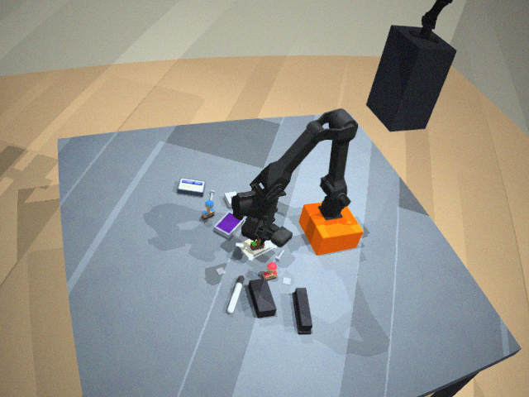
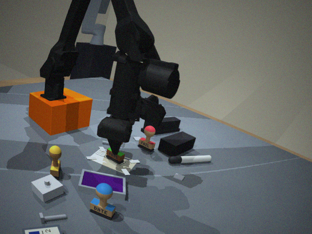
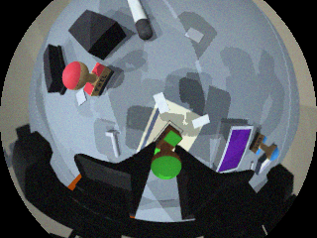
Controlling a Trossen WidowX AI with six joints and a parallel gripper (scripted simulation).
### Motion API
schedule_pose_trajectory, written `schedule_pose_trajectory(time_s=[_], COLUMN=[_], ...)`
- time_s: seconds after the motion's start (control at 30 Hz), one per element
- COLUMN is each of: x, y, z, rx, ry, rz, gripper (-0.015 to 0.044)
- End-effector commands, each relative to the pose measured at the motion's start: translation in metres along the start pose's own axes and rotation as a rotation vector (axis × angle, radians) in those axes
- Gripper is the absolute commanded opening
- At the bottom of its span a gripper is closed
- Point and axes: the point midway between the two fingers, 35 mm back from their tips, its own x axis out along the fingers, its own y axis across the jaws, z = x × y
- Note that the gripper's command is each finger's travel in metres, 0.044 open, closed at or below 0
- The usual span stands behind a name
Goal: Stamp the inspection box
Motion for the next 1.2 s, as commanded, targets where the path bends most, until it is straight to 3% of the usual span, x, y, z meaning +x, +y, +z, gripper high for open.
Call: schedule_pose_trajectory(time_s=[0.0,1.17], x=[0.002,-0.009], y=[-0.001,0.000], z=[0.000,0.001], rx=[0.003,0.003], ry=[0.001,0.001], rz=[-0.002,-0.002], gripper=[0.0000,0.0000])
